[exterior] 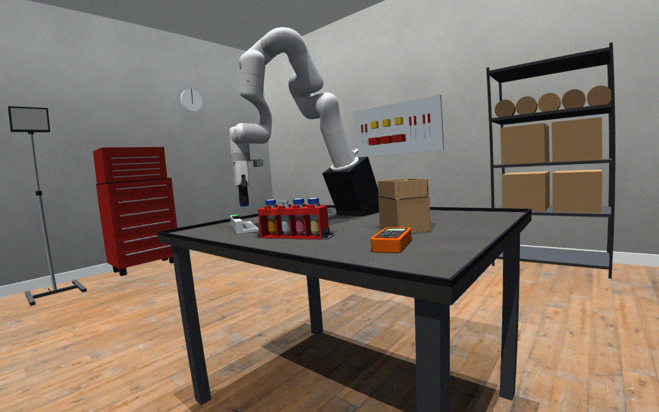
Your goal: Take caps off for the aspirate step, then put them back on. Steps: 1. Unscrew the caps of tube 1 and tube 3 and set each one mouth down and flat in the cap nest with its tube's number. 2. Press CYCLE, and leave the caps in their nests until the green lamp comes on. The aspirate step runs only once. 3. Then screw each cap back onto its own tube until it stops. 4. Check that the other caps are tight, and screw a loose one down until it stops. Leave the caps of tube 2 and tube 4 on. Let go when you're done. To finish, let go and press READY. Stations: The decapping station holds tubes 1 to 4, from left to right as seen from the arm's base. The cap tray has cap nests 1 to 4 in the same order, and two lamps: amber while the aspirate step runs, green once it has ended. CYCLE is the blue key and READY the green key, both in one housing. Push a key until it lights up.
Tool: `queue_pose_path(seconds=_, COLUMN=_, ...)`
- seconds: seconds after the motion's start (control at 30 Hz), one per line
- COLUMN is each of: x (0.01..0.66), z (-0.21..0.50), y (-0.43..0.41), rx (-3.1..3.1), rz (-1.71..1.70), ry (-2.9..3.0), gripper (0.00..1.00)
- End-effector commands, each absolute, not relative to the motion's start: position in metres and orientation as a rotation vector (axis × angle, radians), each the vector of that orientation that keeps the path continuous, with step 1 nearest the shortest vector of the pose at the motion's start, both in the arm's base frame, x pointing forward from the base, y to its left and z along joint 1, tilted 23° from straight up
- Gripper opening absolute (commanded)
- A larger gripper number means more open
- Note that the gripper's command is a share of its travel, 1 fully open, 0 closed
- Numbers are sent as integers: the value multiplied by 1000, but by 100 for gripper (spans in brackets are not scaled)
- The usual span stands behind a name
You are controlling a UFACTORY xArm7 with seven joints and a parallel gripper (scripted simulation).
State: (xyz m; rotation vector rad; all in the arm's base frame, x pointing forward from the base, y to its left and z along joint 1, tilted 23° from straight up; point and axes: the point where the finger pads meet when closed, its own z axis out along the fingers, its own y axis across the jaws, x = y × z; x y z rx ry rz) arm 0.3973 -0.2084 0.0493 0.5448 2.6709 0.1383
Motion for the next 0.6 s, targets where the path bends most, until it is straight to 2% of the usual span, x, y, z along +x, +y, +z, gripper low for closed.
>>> queue_pose_path(seconds=0.0, x=388, z=73, y=-209, rx=550, rz=138, ry=2684, gripper=0)
queue_pose_path(seconds=0.47, x=375, z=104, y=-210, rx=549, rz=138, ry=2684, gripper=0)
queue_pose_path(seconds=0.57, x=377, z=106, y=-185, rx=798, rz=189, ry=2629, gripper=0)
